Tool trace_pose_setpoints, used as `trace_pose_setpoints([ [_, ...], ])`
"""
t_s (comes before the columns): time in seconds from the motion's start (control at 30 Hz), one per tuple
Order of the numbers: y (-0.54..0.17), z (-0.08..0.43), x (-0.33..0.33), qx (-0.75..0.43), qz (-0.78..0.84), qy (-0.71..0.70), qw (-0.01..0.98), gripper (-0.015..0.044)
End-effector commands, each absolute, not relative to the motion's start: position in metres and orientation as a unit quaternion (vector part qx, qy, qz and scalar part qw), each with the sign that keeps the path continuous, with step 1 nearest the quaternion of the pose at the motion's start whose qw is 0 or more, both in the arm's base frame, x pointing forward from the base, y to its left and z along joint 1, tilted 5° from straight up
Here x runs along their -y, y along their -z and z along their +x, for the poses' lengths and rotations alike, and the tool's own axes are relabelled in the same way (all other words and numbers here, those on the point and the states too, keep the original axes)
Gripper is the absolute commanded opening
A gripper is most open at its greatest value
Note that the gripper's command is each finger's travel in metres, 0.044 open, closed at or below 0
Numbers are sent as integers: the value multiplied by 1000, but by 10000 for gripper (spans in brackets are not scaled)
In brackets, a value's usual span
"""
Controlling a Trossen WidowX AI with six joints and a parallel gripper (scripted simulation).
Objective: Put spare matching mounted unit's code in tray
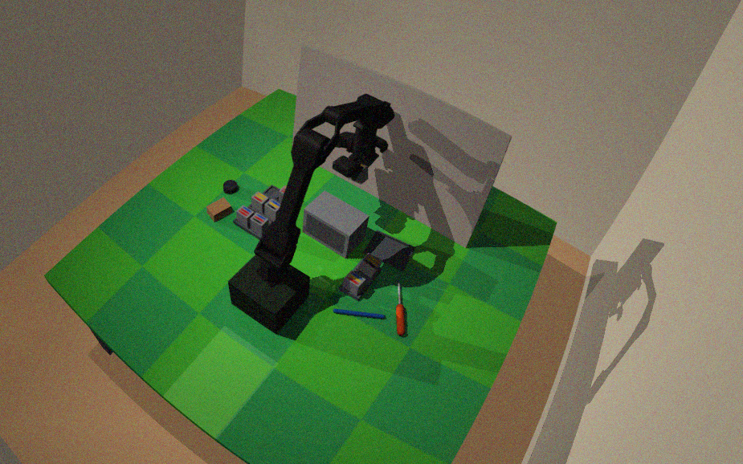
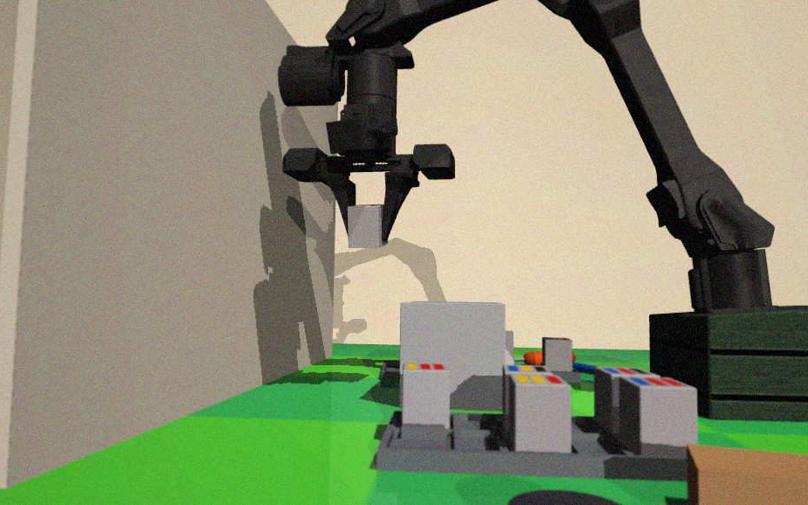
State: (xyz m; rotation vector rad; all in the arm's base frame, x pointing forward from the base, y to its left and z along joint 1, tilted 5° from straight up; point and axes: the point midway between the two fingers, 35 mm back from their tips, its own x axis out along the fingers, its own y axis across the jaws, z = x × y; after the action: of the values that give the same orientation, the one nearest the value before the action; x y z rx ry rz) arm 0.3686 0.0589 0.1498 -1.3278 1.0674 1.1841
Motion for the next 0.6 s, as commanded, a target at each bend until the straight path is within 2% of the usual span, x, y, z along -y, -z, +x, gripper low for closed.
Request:
trace_pose_setpoints([
  [0.0,-151,371,-38,-442,-552,-489,510,0],
  [0.57,-152,367,64,-433,-572,-498,487,0],
])
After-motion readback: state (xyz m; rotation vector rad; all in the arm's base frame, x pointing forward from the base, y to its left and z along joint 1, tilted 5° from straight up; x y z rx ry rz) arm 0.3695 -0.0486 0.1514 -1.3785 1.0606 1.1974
